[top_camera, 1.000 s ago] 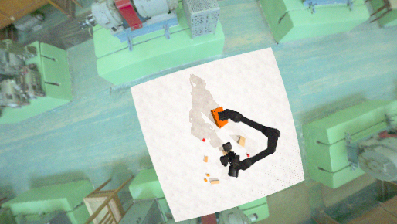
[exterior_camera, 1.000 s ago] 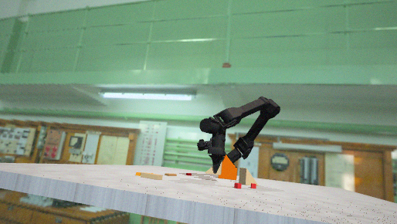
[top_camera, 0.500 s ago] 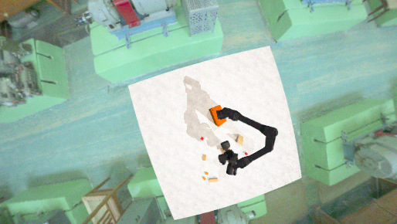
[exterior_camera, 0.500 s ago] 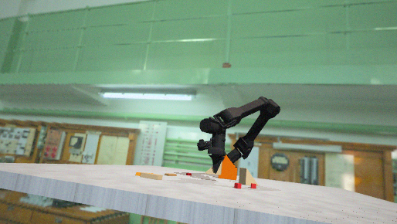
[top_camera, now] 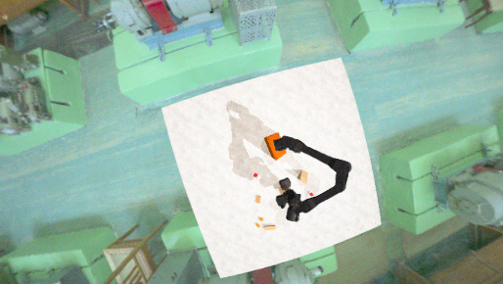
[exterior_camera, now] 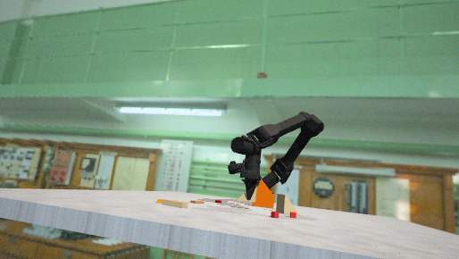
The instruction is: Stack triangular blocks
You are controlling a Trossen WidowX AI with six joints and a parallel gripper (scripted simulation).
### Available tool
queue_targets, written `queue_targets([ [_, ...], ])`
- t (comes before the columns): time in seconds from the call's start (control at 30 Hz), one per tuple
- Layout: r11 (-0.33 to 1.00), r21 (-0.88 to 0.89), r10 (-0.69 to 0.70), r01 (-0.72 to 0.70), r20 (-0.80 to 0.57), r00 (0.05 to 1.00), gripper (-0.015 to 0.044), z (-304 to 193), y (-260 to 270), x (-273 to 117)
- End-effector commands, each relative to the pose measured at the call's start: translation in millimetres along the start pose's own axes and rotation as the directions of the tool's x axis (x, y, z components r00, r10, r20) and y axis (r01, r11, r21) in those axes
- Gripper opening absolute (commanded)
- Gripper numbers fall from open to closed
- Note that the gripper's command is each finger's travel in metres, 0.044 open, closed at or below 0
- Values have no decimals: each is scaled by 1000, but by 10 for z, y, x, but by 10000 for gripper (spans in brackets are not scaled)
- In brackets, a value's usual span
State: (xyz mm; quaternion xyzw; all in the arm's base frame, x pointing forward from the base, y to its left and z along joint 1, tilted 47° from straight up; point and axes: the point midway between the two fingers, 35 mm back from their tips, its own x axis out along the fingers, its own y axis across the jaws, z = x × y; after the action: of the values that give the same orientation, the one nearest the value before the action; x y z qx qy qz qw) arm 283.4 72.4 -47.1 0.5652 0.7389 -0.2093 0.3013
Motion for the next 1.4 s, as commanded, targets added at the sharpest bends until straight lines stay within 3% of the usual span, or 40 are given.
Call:
queue_targets([
  [0.0,1000,5,-2,2,1,1000,0,2,-4,0],
  [0.77,1000,-3,-3,3,-1,1000,0,-2,-2,269],
  [1.3,1000,-10,-4,4,3,1000,420,0,11,254],
  [1.37,1000,-10,-4,4,3,1000,440,0,11,254],
])
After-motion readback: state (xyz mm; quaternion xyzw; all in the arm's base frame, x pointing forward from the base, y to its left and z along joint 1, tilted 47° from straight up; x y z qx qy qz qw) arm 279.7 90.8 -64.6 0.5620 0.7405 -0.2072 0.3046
